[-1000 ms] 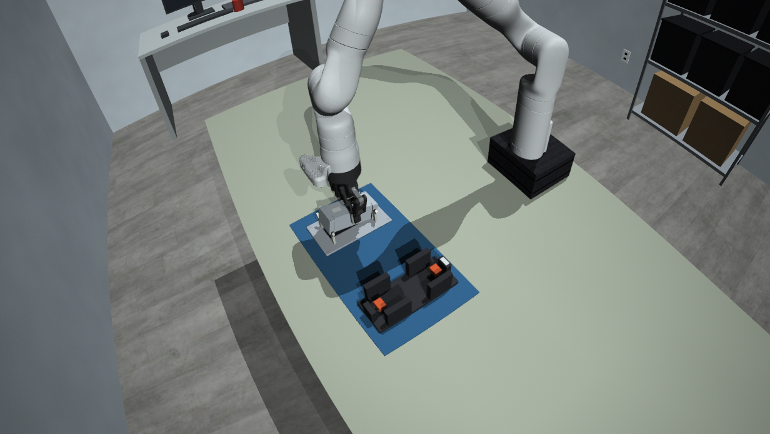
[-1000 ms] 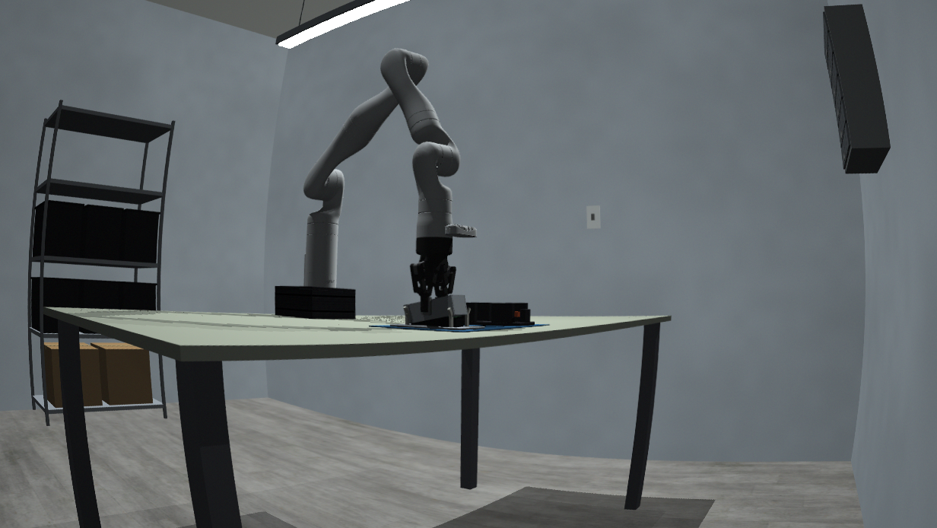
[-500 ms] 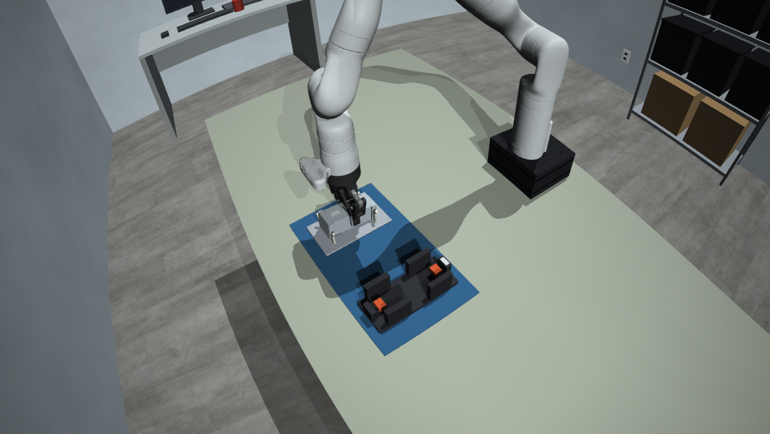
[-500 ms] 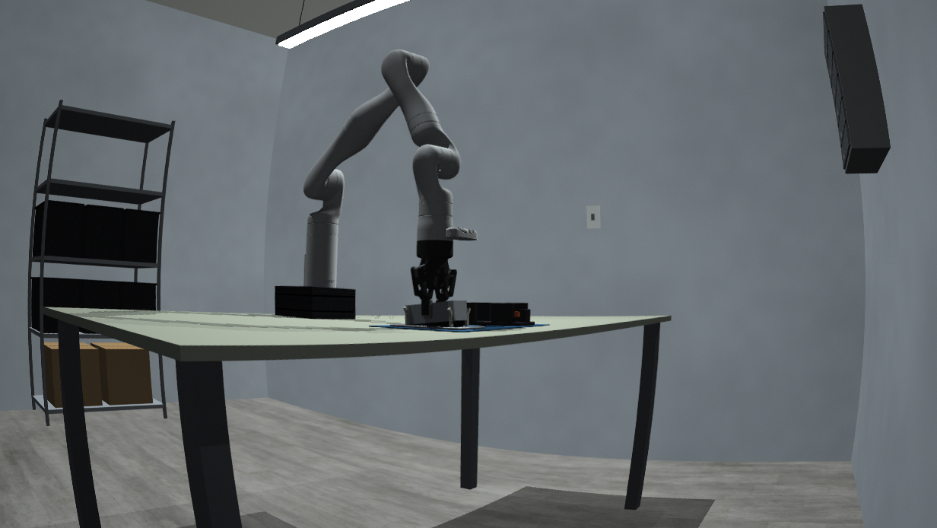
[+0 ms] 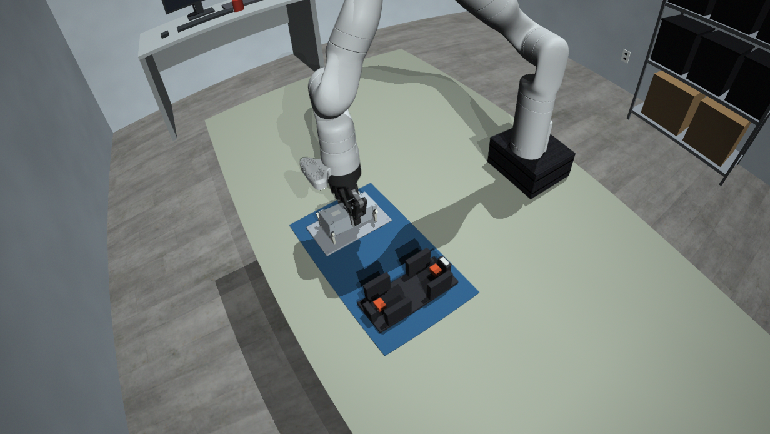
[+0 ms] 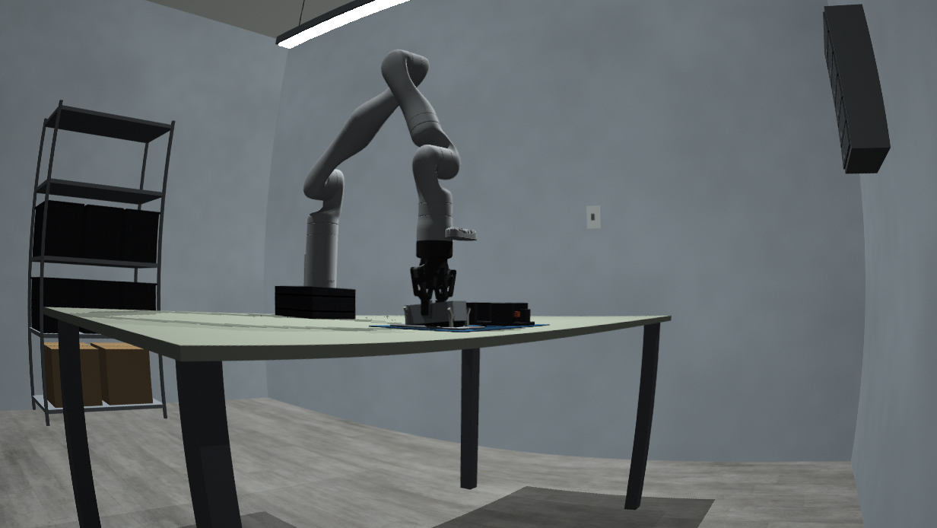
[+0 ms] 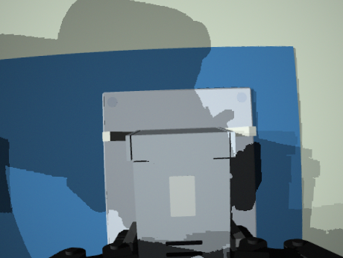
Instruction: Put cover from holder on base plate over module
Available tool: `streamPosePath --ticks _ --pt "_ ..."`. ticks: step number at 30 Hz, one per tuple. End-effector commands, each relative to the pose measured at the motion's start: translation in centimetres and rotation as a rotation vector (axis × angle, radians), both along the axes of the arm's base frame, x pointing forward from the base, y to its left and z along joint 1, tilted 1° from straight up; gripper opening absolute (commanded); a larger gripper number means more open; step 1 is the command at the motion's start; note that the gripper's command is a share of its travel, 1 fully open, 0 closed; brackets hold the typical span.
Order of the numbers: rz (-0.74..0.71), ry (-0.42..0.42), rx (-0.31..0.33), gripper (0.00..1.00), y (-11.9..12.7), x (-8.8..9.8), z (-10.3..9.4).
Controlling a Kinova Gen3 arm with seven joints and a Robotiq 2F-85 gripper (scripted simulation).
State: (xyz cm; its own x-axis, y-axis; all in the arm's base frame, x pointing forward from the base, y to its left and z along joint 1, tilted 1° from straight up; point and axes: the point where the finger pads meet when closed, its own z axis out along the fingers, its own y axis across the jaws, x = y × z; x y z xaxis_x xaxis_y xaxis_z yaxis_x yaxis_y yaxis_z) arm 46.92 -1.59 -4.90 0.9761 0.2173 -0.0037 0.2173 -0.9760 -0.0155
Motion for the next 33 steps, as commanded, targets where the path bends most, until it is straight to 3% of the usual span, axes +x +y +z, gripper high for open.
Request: streamPosePath --ticks 1,33 --pt "0.000 0.000 0.000 0.00 -0.01 -0.03 0.01" --pt "0.000 0.000 0.000 0.00 0.07 0.28 -0.36"
